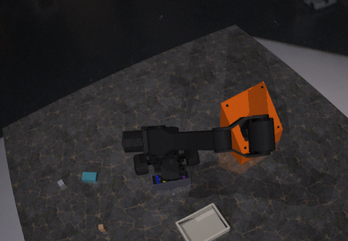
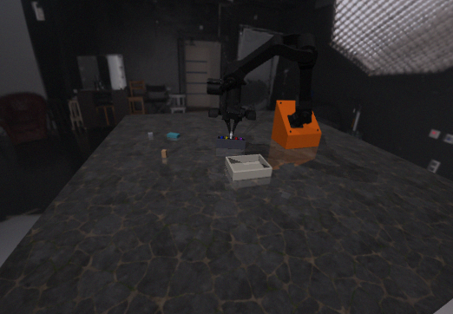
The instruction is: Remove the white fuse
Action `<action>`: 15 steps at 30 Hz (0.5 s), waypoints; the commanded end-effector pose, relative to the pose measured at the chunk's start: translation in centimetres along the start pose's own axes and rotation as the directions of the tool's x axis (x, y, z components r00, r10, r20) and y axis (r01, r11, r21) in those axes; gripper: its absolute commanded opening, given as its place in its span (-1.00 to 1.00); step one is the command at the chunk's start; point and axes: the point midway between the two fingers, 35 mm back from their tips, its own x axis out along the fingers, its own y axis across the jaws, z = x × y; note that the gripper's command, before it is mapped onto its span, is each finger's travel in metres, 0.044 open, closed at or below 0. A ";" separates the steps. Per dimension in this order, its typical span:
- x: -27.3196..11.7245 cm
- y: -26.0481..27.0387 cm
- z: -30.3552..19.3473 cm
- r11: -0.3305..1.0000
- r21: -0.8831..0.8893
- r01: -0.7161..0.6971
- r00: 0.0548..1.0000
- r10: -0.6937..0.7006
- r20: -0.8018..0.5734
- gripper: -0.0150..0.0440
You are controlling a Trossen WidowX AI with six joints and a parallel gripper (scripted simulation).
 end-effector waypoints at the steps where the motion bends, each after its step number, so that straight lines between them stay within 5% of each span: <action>1: -0.2 0.0 0.0 1.000 -0.005 -0.001 1.000 0.001 -0.003 -0.49; 15: -0.9 0.0 0.0 1.000 -0.004 -0.001 1.000 0.001 -0.003 -0.49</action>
